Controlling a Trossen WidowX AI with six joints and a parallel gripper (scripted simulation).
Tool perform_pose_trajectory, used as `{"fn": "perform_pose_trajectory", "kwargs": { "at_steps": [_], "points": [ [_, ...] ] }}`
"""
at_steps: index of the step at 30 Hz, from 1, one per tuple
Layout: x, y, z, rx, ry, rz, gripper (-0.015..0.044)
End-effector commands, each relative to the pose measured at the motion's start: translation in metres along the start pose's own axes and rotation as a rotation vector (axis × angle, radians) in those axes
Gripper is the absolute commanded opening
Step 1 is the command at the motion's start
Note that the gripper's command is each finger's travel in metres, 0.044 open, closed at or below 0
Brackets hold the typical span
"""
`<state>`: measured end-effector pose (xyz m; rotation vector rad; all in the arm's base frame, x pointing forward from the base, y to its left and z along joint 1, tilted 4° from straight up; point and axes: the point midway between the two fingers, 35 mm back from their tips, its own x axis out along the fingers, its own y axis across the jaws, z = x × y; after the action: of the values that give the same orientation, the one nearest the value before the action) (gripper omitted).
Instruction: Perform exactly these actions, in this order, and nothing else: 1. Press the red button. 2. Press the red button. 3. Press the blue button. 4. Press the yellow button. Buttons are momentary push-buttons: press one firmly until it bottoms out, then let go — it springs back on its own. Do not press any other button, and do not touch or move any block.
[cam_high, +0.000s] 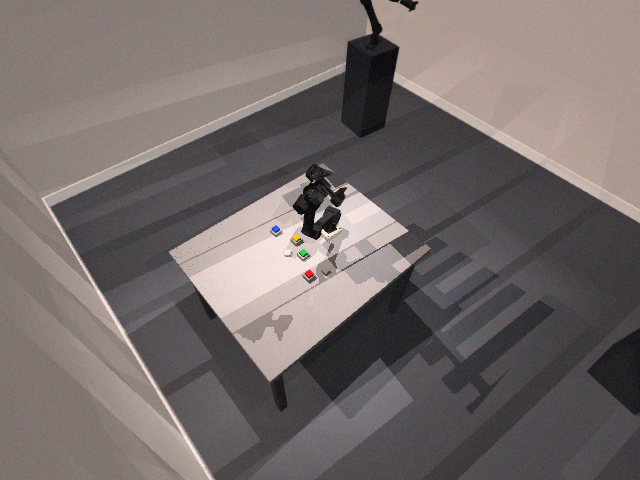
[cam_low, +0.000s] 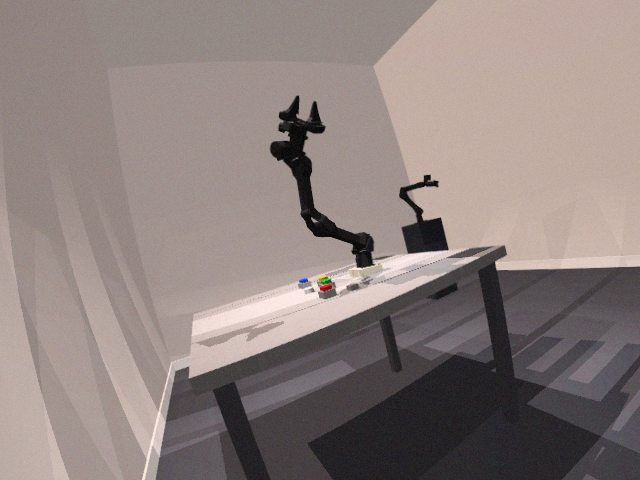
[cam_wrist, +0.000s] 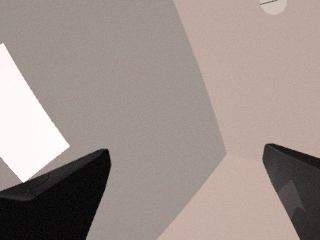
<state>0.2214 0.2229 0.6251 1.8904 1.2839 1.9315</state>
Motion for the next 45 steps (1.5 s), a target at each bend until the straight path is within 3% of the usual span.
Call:
{"fn": "perform_pose_trajectory", "kwargs": {
  "at_steps": [1,7,13,19,26,35,45],
  "points": [
    [0.028,-0.014,-0.069,0.038,0.195,0.019,0.04],
    [0.042,-0.021,-0.163,0.096,0.455,0.062,0.04],
    [0.029,-0.011,-0.255,0.169,0.721,0.134,0.04],
    [-0.012,0.016,-0.336,0.258,0.997,0.239,0.04],
    [-0.09,0.066,-0.398,0.379,1.316,0.408,0.04],
    [-0.215,0.137,-0.406,0.545,1.692,0.697,0.04],
    [-0.343,0.19,-0.326,0.713,2.024,1.105,0.04]
  ]
}}
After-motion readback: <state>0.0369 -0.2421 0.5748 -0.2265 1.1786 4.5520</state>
